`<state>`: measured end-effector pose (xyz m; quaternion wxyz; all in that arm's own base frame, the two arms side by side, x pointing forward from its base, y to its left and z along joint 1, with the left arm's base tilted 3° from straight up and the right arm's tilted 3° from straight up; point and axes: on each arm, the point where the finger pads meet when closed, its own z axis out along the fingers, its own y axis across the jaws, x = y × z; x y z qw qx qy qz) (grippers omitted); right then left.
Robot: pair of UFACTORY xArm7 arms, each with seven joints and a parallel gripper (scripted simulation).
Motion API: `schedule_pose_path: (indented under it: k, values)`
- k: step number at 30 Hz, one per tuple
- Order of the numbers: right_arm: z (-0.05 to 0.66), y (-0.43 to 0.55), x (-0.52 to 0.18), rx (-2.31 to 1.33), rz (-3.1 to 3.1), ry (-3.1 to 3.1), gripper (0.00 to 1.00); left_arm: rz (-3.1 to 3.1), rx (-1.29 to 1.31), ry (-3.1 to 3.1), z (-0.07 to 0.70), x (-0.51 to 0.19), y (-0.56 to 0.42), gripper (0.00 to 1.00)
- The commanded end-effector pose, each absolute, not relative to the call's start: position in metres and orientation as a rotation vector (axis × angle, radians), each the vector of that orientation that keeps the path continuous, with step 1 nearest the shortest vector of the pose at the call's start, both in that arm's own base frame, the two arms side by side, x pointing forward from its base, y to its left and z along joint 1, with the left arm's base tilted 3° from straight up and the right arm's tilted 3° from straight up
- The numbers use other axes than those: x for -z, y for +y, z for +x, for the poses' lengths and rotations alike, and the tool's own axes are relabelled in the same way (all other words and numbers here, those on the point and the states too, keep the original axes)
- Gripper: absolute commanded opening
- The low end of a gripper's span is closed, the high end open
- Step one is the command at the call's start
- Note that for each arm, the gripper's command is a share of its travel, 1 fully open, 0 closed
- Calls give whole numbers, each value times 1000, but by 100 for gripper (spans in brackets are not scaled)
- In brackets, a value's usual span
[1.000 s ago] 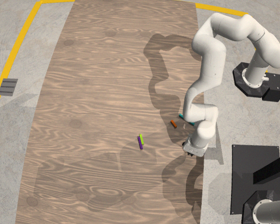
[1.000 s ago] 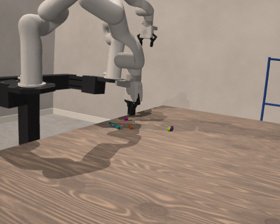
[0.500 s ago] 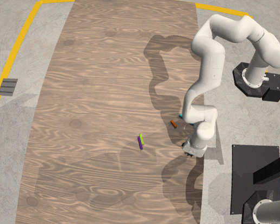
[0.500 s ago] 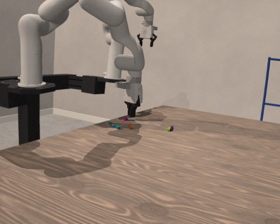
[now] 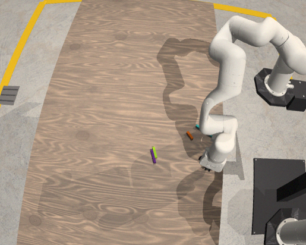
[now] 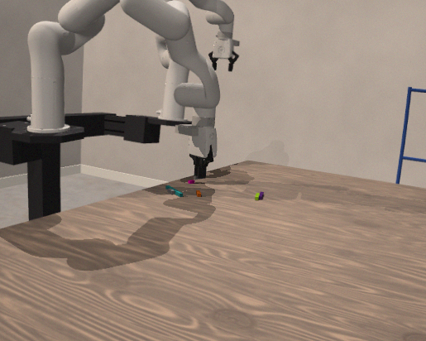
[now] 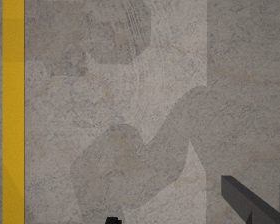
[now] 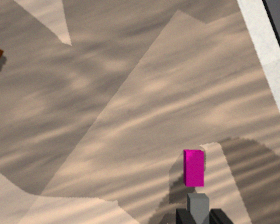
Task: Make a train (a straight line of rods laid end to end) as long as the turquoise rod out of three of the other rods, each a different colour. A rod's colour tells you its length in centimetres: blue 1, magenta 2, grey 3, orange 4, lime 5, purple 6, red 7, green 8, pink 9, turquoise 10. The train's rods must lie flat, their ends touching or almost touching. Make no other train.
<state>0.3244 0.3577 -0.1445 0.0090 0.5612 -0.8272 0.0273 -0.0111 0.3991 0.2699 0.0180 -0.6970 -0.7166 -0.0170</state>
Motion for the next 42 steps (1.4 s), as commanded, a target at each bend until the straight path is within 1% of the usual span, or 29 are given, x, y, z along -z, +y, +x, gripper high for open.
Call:
schedule_pose_path:
  k: [1, 42]
  values:
    - [325, 359, 143, -84, 1755, -2587, 6, -2163, 59, -2224, -11, -272, 400, 100]
    - [325, 359, 154, -84, 1755, -2587, 6, -2163, 59, -2224, -11, -272, 400, 100]
